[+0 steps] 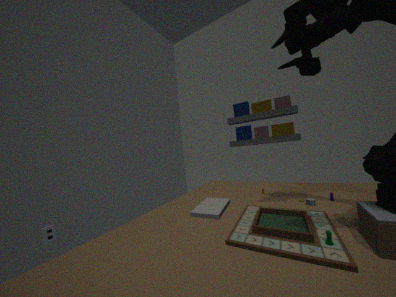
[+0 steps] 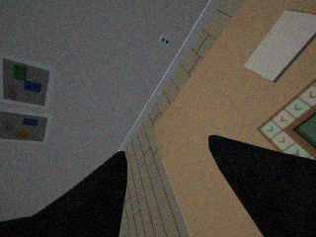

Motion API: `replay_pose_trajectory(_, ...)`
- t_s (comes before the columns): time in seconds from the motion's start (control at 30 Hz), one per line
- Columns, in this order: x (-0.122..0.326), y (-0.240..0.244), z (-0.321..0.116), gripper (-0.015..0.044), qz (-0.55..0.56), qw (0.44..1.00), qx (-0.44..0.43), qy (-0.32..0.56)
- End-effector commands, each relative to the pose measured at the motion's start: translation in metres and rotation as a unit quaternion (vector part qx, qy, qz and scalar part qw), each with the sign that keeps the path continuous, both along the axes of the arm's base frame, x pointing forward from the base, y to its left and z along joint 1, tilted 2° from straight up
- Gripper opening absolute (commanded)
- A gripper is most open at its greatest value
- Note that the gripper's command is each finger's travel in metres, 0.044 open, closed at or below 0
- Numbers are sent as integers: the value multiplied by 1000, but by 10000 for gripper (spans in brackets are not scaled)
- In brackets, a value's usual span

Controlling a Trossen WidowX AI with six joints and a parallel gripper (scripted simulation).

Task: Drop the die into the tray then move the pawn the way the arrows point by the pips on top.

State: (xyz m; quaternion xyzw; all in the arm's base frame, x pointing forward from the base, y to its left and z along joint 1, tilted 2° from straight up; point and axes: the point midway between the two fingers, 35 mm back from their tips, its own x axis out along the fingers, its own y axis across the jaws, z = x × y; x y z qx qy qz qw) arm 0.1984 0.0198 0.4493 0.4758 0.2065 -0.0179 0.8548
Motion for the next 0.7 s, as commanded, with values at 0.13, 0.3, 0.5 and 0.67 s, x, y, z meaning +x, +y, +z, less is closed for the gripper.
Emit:
replay_pose_trajectory(0.13, 63, -78, -75, 275, -23, 976, -190, 103)
replay_pose_trajectory(0.3, 79, -124, -121, 275, 1, 945, -281, 168)
replay_pose_trajectory(0.5, 83, -176, -177, 275, 53, 898, -364, 242)
replay_pose_trajectory(0.67, 73, -215, -224, 275, 112, 855, -411, 298)
